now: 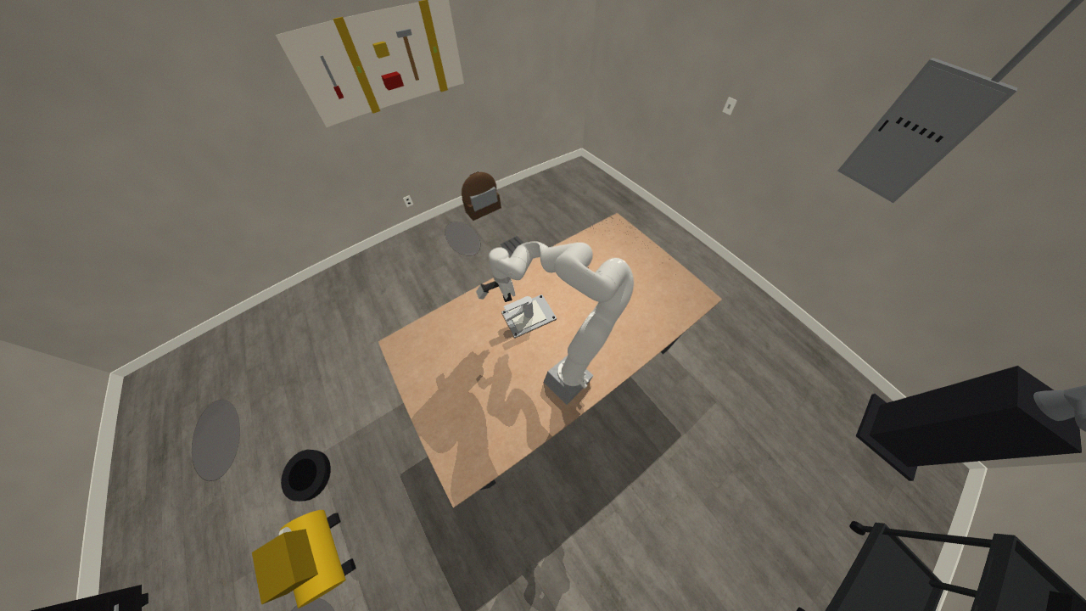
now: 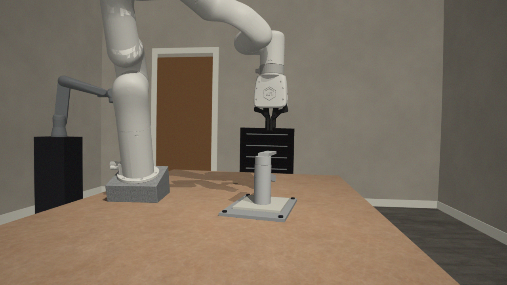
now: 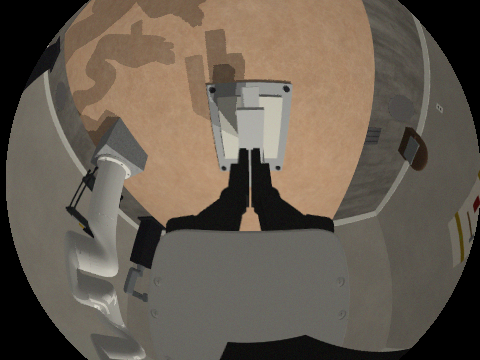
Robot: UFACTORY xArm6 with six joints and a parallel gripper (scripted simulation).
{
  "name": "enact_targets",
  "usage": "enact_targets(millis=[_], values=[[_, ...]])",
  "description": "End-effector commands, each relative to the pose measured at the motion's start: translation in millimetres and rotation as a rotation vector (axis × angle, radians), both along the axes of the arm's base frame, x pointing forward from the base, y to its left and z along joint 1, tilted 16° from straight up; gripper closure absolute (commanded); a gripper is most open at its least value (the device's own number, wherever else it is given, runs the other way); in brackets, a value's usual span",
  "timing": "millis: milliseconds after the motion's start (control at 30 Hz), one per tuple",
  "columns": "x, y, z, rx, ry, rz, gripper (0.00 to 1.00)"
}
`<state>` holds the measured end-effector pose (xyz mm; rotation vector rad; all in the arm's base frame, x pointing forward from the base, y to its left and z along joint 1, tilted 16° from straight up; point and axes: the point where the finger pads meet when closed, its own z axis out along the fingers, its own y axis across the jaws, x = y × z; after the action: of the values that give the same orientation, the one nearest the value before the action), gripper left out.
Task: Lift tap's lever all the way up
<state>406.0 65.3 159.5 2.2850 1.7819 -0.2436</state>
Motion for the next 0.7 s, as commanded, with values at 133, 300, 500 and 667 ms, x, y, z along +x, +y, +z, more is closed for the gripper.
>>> enact_targets(millis=[133, 300, 500, 667], values=[[1.1, 0.6, 1.5, 0.001, -0.004, 0.001, 1.00], [1.1, 0.6, 1.5, 0.001, -0.004, 0.001, 1.00], [1.1, 0.6, 1.5, 0.001, -0.004, 0.001, 1.00], [1.1, 0.6, 1.5, 0.001, -0.004, 0.001, 0.30]])
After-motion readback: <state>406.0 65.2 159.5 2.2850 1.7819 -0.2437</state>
